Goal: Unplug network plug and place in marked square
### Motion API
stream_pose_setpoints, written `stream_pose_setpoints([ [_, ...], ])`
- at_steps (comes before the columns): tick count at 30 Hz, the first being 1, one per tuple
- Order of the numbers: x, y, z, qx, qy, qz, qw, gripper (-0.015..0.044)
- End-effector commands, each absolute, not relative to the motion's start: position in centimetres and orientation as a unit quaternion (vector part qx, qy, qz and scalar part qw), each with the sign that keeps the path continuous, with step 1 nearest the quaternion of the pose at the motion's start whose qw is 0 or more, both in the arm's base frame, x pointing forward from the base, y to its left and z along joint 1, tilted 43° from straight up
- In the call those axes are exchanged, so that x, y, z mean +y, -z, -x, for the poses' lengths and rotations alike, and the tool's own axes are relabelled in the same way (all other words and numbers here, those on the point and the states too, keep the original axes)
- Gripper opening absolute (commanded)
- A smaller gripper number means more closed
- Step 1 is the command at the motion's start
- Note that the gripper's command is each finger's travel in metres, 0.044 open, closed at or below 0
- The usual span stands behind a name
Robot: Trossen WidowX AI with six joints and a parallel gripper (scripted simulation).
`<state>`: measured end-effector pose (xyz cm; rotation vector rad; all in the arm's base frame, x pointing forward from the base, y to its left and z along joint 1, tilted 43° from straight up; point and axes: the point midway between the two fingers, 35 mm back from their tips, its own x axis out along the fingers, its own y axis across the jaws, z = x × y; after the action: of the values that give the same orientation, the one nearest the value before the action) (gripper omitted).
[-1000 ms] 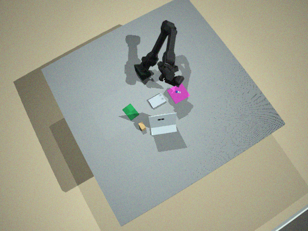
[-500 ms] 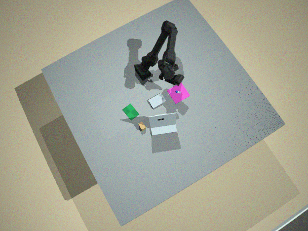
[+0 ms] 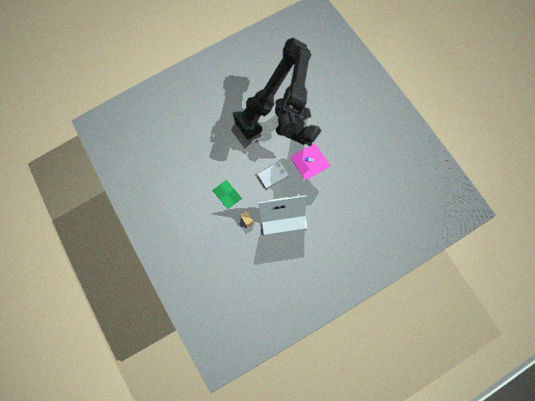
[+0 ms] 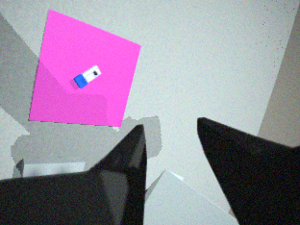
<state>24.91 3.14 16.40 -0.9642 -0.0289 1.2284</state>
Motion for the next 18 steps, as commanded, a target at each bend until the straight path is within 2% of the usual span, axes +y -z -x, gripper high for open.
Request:
stream_pose_setpoints([
  [1, 2.4, -17.1, -25.1, -0.014, -0.553, 0.437, 0.709, 0.0156],
  [18, -0.5, -20.6, -25.3, -0.020, -0.551, 0.435, 0.712, 0.0156],
])
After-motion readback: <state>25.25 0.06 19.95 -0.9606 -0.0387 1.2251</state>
